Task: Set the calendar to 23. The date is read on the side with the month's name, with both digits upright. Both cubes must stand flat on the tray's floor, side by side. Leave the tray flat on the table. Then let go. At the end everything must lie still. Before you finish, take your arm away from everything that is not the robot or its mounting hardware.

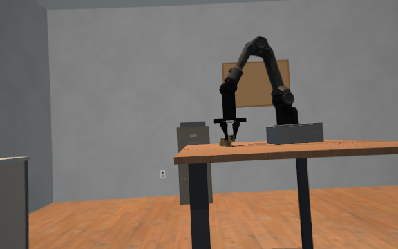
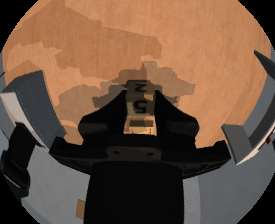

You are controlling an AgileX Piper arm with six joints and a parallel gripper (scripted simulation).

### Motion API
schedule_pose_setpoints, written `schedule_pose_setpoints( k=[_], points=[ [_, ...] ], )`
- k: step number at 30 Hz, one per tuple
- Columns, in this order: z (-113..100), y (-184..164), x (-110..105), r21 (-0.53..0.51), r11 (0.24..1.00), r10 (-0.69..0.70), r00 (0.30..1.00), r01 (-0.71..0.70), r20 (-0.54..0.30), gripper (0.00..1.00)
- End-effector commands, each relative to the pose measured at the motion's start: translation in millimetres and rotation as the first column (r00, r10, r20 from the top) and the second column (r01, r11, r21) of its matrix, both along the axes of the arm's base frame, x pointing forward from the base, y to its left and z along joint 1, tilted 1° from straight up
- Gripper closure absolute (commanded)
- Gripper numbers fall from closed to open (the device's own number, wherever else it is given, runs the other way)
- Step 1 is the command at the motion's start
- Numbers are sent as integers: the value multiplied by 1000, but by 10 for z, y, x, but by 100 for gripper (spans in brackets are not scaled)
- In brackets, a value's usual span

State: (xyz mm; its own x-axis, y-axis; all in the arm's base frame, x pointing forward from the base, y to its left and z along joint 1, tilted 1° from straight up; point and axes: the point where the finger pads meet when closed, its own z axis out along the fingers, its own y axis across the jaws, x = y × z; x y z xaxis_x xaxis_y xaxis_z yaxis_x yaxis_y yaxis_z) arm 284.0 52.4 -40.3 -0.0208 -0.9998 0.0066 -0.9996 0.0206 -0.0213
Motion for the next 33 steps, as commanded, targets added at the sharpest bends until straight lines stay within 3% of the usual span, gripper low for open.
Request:
schedule_pose_setpoints(
  k=[1, 7, 33],
  points=[
    [-78, -8, -6, -1, 1000, 0, 1000, 0, -3, 65],
    [-174, -9, 0, -1, 1000, 0, 1000, 0, -2, 65],
    [-171, -8, 4, 0, 1000, 0, 1000, 0, 0, 65]
  ],
)
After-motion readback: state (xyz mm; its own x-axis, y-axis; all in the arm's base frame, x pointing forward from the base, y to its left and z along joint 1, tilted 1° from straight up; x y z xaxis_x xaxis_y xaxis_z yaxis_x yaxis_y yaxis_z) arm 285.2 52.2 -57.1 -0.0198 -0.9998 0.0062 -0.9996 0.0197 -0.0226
